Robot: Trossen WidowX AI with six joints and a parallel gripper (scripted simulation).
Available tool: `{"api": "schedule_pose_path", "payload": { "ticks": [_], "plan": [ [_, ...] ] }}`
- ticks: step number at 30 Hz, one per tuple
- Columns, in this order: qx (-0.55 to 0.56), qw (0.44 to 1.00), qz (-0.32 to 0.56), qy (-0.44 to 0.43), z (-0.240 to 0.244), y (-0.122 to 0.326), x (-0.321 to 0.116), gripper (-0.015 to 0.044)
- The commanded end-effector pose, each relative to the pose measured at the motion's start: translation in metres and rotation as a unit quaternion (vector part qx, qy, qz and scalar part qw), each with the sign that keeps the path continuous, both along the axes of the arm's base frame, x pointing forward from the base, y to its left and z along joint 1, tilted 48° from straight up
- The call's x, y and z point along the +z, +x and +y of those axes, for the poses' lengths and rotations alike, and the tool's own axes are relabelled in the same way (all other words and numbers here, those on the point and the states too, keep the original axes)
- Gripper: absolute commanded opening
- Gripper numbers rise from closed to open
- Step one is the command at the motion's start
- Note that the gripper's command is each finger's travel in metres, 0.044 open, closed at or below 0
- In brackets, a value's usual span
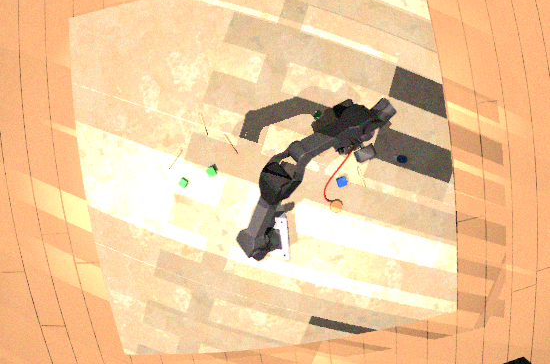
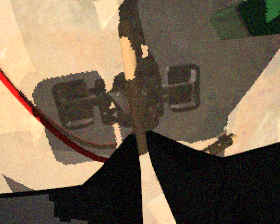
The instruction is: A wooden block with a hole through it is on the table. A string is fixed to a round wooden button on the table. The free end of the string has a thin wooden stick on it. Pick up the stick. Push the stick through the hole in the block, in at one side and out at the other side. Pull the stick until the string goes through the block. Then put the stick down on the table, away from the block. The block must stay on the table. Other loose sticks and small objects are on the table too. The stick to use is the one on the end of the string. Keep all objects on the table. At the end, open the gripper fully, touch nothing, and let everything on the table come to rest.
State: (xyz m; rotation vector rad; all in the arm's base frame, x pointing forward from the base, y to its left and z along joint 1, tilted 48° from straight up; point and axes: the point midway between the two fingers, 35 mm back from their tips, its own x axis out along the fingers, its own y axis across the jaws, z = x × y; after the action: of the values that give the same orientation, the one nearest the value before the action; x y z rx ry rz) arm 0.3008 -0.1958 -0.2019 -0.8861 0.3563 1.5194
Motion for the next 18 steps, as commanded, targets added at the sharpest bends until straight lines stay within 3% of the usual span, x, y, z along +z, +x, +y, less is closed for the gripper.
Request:
{"api": "schedule_pose_path", "payload": {
  "ticks": [1,18],
  "plan": [
    [0.022,0.999,-0.024,-0.001,0.002,0.0,0.001,0.0],
    [0.045,0.998,-0.047,-0.004,0.015,-0.009,0.013,0.0]
  ]
}}
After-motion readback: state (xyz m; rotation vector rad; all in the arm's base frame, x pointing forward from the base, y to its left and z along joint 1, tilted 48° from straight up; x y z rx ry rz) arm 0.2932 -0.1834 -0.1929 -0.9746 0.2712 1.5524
